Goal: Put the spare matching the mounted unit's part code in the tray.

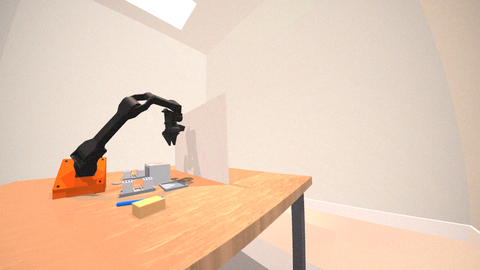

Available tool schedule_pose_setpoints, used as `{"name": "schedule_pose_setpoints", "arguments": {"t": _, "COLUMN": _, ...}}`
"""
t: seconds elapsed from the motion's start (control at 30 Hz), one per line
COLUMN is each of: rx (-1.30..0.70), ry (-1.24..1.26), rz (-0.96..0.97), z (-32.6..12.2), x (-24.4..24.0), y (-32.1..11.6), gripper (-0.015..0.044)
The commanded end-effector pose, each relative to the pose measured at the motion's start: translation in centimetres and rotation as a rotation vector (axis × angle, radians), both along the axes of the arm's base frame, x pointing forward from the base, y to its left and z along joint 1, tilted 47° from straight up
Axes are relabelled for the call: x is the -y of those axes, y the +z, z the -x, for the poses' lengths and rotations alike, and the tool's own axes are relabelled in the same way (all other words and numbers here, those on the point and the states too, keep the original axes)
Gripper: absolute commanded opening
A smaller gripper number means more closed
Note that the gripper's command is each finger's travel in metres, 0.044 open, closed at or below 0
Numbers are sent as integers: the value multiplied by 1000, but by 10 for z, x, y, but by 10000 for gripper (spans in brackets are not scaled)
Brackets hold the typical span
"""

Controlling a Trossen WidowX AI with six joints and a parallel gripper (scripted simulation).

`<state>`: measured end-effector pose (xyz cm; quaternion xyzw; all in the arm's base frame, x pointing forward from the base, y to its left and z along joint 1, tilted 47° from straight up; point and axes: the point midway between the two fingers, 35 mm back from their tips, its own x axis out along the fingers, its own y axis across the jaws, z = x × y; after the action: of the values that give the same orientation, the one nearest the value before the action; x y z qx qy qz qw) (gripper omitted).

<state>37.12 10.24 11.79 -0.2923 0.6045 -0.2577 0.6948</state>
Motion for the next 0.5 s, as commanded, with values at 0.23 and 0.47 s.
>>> {"name": "schedule_pose_setpoints", "arguments": {"t": 0.23, "rx": 6, "ry": -8, "rz": -7, "z": -1, "x": -1, "y": 1, "gripper": 440}}
{"name": "schedule_pose_setpoints", "arguments": {"t": 0.47, "rx": -390, "ry": 347, "rz": 38, "z": 5, "x": -51, "y": -68, "gripper": 440}}
